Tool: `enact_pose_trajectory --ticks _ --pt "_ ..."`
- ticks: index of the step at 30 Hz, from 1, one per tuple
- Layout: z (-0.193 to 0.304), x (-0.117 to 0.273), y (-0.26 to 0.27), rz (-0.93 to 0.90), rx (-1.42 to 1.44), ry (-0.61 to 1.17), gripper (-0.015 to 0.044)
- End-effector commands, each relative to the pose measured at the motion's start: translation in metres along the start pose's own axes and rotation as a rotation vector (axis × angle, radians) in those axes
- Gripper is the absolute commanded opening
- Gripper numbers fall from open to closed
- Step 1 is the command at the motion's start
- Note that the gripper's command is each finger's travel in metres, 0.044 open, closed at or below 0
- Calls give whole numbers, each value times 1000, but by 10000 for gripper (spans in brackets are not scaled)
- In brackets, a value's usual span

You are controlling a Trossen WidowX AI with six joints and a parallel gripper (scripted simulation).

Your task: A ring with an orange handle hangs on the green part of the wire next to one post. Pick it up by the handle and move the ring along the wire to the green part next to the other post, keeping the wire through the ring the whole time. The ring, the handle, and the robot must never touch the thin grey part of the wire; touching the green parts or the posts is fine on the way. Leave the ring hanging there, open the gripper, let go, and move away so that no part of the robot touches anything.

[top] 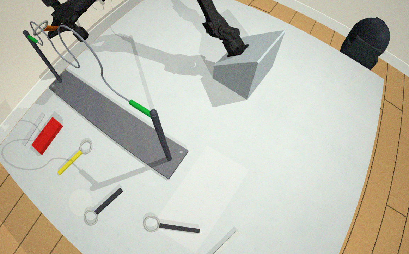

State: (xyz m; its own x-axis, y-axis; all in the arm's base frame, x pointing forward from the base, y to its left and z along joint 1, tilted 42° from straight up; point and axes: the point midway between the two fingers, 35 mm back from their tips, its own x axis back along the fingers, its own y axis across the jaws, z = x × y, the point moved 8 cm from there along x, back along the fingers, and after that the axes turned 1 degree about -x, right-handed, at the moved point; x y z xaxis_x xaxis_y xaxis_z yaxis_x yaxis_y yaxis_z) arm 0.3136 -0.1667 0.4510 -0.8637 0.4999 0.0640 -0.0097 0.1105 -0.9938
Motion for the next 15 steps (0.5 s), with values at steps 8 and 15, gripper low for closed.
enact_pose_trajectory --ticks 8,15 --pt "0 -1 -2 100 192 1 -150" --pt "0 0 -5 167 314 -2 -150"
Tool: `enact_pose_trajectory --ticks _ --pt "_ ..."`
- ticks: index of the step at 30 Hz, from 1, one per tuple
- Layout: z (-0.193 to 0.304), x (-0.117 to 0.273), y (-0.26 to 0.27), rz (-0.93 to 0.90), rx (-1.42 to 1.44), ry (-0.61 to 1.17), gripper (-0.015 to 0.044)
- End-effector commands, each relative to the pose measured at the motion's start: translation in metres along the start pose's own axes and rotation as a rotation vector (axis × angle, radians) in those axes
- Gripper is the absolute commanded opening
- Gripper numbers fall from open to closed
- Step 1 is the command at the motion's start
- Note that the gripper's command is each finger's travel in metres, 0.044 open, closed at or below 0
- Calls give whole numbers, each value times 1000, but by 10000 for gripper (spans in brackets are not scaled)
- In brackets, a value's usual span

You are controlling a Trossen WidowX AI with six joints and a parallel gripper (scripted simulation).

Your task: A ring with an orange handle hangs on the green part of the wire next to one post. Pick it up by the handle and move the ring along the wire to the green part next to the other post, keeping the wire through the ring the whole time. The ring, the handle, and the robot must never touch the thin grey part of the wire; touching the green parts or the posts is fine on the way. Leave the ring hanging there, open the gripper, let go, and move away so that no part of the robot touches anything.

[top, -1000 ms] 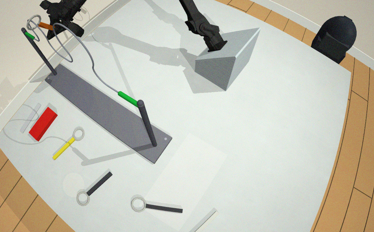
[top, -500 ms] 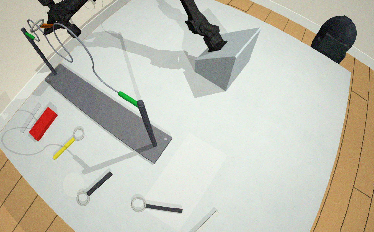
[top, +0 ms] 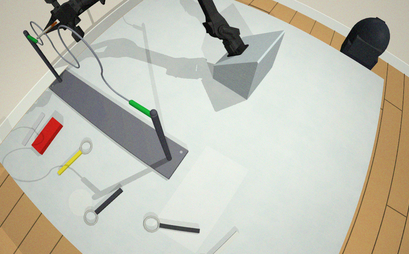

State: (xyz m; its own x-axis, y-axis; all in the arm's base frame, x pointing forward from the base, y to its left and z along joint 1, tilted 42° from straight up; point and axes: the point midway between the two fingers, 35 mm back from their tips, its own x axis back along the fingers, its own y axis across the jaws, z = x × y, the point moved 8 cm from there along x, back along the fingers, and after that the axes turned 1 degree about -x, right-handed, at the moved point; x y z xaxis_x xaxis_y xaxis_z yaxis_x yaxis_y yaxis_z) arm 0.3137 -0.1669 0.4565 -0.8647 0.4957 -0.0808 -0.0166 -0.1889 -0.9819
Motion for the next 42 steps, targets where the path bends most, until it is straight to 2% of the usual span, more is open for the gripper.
enact_pose_trajectory --ticks 1,30,42 --pt "0 0 0 32 68 -5 -150" --pt "-2 0 -7 290 540 -13 -150" --pt "3 -2 -2 316 592 -12 -150"
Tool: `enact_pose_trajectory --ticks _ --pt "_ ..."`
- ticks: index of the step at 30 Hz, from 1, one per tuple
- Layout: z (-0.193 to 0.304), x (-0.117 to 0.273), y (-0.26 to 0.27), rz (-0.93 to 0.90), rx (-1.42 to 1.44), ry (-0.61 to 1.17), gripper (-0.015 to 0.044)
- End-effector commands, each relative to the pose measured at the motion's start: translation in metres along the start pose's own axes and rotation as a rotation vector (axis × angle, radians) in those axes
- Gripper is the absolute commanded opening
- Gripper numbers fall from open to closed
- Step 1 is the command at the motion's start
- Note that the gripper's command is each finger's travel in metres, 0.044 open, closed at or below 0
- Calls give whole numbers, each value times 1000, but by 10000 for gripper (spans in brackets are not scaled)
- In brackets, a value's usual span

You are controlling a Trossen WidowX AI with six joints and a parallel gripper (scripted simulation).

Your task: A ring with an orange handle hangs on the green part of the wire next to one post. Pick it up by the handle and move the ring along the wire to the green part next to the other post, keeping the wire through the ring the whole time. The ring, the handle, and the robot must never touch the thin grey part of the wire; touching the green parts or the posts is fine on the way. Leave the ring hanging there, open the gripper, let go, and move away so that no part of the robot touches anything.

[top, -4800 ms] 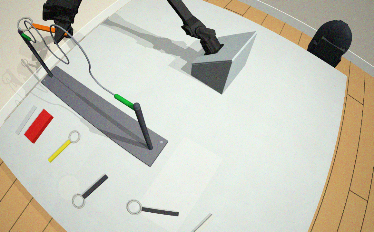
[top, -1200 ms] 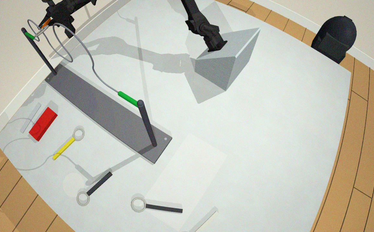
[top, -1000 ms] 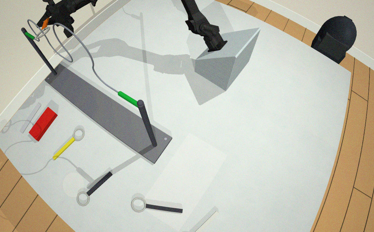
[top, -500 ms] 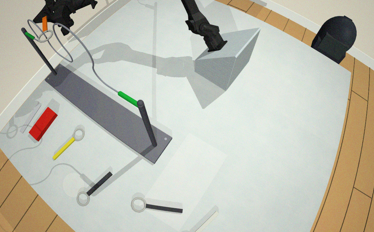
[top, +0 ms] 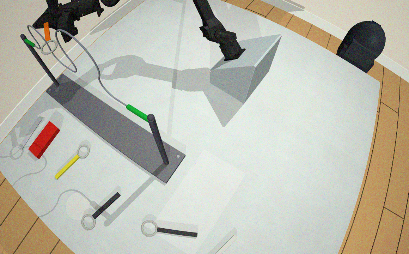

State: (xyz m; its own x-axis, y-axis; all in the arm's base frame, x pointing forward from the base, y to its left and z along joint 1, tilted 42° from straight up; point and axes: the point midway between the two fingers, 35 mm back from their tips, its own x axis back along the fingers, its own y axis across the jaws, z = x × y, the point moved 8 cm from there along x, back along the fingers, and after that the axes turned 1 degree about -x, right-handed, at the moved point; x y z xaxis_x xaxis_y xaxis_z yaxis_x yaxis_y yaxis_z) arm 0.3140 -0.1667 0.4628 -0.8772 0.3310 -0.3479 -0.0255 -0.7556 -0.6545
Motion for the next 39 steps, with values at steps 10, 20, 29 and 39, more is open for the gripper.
enact_pose_trajectory --ticks 10,20,29,39 --pt "1 0 21 -54 -79 -2 -150" --pt "-2 2 44 -153 -252 0 -150" --pt "-8 5 62 -246 -413 1 -150" --pt "-20 12 83 -362 -614 1 -150"
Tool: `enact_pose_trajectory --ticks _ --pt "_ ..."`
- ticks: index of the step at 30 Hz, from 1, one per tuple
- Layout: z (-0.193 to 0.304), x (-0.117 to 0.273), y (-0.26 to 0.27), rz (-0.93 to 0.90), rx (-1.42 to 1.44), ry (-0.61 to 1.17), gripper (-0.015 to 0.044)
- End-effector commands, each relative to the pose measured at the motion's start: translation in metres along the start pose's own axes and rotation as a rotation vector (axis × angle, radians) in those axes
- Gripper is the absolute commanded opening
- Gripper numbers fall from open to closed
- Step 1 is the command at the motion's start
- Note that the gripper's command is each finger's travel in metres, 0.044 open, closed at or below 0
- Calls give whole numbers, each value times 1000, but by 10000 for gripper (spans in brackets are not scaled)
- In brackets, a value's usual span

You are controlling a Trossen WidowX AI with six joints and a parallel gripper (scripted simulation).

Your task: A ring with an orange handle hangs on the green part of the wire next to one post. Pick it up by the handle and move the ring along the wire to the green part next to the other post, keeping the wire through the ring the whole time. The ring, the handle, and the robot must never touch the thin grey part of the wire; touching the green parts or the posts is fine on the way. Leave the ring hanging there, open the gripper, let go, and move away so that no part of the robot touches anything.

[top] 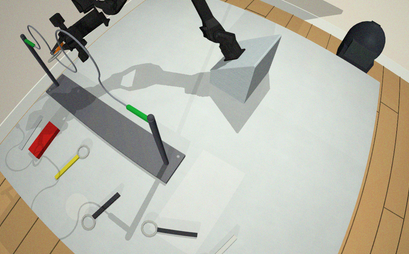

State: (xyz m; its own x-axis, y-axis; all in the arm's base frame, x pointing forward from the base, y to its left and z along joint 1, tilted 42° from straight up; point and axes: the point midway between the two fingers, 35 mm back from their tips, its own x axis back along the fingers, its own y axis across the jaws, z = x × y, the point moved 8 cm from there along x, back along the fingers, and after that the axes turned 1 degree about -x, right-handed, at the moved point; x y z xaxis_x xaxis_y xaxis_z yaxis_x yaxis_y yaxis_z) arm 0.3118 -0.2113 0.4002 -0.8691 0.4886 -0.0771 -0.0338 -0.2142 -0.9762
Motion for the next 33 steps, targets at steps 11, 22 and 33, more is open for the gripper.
enact_pose_trajectory --ticks 11,22,33 --pt "-3 2 38 -178 -297 7 -150" --pt "-14 8 65 -312 -529 5 -150" --pt "-28 16 85 -426 -728 2 -150"
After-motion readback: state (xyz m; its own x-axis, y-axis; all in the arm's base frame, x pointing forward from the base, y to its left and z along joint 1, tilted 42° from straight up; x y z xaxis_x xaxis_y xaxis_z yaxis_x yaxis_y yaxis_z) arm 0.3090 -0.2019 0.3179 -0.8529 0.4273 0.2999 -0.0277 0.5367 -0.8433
